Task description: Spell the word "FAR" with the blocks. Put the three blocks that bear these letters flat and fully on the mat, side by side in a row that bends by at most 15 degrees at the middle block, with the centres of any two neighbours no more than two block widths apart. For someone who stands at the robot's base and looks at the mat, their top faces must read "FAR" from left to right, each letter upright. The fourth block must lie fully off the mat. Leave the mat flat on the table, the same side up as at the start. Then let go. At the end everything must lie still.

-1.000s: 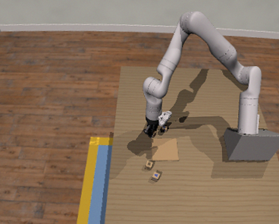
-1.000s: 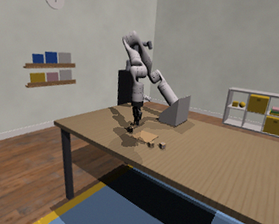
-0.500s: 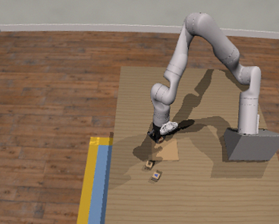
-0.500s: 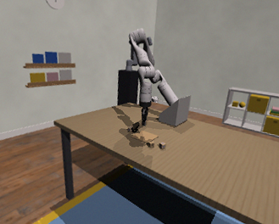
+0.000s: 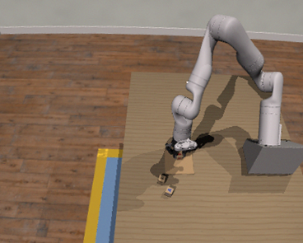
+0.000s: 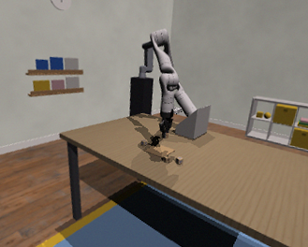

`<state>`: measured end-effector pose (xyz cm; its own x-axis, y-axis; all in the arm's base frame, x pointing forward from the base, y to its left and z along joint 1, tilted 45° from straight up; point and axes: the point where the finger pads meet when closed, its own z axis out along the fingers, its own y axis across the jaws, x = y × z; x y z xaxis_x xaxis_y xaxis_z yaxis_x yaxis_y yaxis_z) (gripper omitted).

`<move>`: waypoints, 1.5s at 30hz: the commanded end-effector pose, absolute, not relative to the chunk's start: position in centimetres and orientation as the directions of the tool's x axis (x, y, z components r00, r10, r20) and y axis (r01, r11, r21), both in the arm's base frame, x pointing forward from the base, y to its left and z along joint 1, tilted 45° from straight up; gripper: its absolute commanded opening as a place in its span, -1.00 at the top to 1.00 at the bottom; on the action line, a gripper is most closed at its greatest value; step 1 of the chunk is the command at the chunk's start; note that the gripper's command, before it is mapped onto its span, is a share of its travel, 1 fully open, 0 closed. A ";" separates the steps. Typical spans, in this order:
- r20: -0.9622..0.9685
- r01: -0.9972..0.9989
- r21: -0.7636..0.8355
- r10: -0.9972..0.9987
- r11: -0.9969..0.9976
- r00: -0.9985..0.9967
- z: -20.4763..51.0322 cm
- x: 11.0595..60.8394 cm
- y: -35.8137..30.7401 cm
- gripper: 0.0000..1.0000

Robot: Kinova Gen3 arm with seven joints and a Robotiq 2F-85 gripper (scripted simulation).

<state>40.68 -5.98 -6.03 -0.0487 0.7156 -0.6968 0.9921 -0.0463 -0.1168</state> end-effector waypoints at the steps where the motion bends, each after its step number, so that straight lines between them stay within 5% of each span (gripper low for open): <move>1: -0.705 0.994 -0.074 0.709 -0.075 0.001 -6.4 40.3 -5.4 0.47; 45: -0.714 0.991 0.001 0.694 -0.136 0.096 -10.2 39.4 -8.9 0.47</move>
<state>39.82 -7.48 -9.18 0.0929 0.7014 -0.7066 0.9917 -0.1286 0.0027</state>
